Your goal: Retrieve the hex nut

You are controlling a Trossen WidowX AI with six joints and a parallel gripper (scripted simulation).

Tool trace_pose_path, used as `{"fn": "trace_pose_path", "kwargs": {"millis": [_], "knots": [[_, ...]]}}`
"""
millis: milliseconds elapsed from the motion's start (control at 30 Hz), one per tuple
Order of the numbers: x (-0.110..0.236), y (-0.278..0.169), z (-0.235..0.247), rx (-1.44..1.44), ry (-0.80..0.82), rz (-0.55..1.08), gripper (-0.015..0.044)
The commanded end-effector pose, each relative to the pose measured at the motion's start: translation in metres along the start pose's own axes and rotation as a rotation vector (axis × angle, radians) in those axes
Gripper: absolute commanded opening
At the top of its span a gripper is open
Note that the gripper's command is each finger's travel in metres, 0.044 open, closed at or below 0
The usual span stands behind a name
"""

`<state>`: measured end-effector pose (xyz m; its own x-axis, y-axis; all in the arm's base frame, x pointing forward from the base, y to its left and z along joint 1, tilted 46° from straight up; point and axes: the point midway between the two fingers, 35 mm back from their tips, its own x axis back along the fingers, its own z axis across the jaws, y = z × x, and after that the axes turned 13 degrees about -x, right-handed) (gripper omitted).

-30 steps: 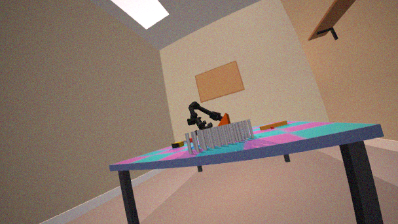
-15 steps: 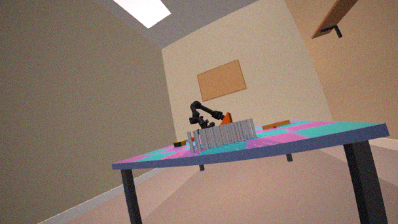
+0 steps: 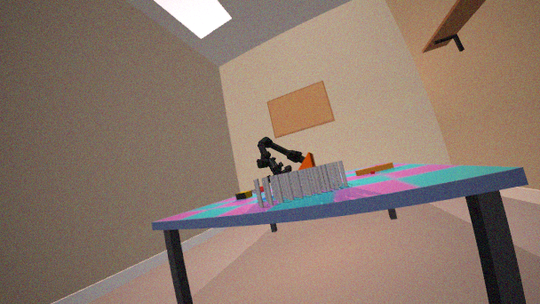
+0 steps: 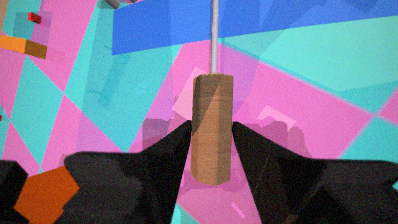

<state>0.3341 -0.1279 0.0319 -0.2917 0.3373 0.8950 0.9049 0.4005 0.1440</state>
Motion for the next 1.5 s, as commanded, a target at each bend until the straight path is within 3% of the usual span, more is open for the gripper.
{"fn": "trace_pose_path", "kwargs": {"millis": [0, 1467], "knots": [[-0.001, 0.005, 0.000, -0.002, -0.002, -0.005, 0.0000], [-0.014, 0.035, 0.006, -0.003, -0.001, -0.008, 0.0000]]}}
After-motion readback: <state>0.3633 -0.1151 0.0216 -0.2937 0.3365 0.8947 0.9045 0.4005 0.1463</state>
